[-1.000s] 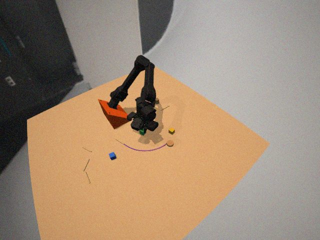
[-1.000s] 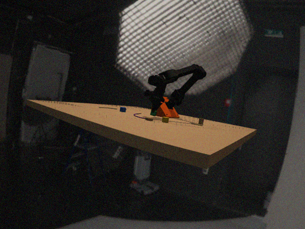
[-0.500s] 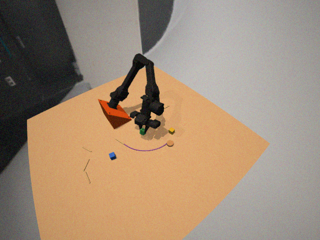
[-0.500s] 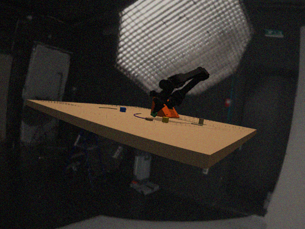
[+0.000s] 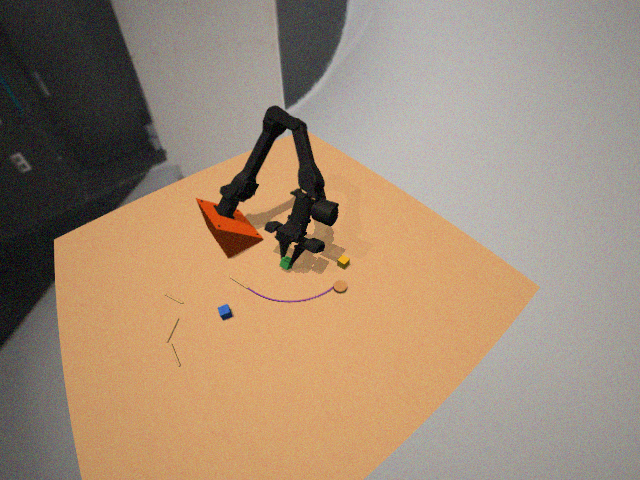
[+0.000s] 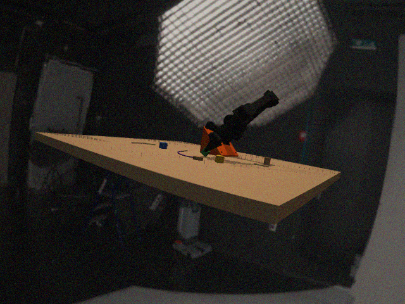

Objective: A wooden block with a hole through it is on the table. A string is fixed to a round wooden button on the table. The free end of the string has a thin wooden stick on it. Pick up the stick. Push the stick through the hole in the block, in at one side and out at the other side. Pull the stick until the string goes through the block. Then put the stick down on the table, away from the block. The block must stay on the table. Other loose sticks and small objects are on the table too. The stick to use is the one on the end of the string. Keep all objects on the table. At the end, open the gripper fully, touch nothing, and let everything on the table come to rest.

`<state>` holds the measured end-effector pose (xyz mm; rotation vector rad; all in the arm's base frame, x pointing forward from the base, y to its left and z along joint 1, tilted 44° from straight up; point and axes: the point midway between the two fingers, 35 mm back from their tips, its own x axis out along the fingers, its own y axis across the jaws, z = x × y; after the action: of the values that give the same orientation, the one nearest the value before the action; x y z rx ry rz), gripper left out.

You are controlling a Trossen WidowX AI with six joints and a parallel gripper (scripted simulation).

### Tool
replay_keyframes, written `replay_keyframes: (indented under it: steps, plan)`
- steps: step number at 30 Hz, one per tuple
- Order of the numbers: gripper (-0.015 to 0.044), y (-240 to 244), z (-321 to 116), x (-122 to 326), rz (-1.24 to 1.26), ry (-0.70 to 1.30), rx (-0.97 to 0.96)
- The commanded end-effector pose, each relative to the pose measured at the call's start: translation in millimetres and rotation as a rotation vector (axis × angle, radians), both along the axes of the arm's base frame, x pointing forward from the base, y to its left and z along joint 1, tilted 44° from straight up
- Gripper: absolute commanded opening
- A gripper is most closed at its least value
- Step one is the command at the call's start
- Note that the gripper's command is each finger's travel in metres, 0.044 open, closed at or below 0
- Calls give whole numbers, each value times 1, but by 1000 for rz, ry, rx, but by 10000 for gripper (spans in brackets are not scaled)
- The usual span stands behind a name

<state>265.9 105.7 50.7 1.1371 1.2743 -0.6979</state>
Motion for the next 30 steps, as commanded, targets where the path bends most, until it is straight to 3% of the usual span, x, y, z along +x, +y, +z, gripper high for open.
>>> replay_keyframes:
  steps: [1, 21, 30]
  plan:
    - [0, 3, 1, -2, -14, -21, -37]
    - [0, 14, 3, -8, -78, -86, -247]
    - [236, 11, 6, -8, -70, -77, -215]
